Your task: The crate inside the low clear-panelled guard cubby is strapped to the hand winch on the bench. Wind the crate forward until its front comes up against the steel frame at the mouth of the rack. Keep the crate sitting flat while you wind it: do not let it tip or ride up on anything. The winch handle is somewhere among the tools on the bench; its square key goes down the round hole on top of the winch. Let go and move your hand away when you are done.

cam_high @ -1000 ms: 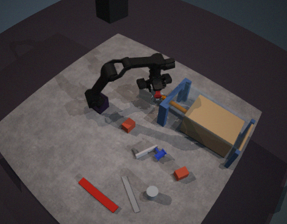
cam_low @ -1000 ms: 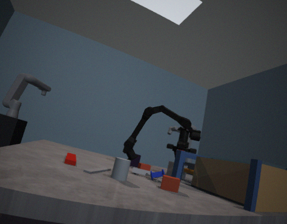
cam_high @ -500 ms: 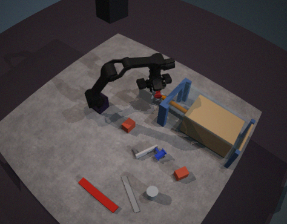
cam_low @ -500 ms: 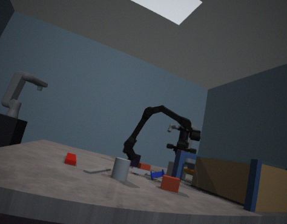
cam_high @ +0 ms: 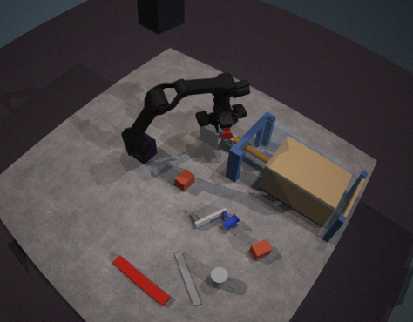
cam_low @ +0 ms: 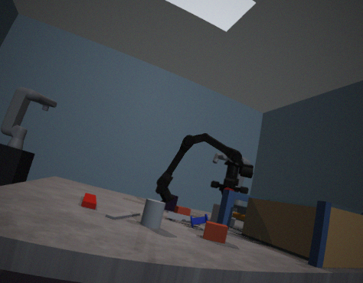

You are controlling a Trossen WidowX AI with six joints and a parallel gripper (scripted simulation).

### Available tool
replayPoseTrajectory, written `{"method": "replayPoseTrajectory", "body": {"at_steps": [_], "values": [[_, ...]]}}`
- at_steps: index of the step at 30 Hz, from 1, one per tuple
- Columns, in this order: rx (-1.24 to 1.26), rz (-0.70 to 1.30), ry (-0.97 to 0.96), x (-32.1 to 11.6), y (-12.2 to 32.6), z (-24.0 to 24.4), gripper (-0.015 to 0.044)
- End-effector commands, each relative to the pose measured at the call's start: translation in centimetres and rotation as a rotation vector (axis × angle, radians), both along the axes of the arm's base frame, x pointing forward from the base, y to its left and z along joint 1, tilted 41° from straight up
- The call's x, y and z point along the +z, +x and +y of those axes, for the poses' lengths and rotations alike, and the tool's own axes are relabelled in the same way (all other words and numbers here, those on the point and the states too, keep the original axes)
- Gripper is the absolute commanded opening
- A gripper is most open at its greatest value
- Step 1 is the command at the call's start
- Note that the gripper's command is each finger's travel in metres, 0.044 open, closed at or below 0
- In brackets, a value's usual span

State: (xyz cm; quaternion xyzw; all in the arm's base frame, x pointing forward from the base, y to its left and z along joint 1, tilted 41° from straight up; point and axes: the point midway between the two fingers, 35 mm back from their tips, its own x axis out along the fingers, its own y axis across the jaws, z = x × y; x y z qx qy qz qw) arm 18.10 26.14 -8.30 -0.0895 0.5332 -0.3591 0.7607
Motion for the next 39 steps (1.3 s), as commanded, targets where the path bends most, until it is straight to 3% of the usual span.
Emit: {"method": "replayPoseTrajectory", "body": {"at_steps": [1,11,39], "values": [[0.019,-0.028,-0.013,0.1,-0.3,0.2,0.0000],[0.003,-0.014,-0.004,0.0,-0.2,0.0,0.0000],[-0.230,-0.206,0.026,0.5,-1.0,-1.0,0.0000]]}}
